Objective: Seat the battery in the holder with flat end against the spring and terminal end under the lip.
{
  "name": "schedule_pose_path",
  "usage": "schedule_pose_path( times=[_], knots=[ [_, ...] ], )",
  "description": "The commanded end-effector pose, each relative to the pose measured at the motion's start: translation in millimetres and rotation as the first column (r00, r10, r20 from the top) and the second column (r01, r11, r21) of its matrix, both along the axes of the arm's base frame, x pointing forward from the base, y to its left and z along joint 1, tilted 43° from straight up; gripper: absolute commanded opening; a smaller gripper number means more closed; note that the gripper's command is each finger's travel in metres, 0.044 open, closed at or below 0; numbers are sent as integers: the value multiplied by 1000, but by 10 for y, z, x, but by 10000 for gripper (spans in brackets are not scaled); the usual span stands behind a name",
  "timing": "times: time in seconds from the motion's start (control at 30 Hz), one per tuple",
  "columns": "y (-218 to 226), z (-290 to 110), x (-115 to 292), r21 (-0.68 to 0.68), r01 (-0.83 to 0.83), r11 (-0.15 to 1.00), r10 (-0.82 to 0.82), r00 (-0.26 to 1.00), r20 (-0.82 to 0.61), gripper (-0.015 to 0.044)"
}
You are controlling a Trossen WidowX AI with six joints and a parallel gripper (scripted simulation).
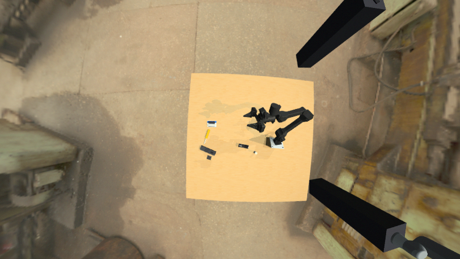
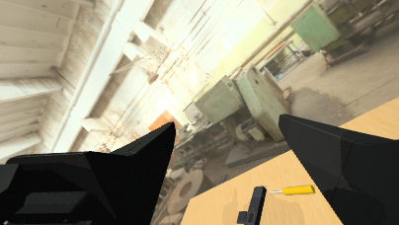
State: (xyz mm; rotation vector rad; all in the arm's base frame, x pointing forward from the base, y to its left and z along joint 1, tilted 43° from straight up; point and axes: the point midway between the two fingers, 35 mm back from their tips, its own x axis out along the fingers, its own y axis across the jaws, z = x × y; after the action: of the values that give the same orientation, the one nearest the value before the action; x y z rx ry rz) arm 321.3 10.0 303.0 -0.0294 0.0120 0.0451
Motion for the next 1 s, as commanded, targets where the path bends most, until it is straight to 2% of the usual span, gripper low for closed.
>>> schedule_pose_path(
  times=[0.0,0.1,0.23,0.37,0.47,0.5,0.63,0.77,0.87,0.97],
  knots=[
    [6,-31,16,0,0,1000,0,1000,-14,374],
    [96,-478,197,-3,3,1000,-3,979,-202,295],
    [263,-1259,320,-51,-1,999,-25,865,-501,190],
    [405,-1994,228,-144,-36,989,-83,672,-736,85],
    [471,-2475,45,-232,-91,968,-158,495,-854,6],
    [484,-2619,-32,-263,-116,958,-189,434,-881,0],
    [485,-3094,-390,-382,-246,891,-340,195,-920,0],
    [415,-3404,-772,-471,-416,778,-520,-5,-854,0],
    [338,-3529,-1020,-503,-549,668,-651,-103,-752,0],
    [318,-3548,-1073,-506,-580,639,-681,-120,-722,0]
  ],
)
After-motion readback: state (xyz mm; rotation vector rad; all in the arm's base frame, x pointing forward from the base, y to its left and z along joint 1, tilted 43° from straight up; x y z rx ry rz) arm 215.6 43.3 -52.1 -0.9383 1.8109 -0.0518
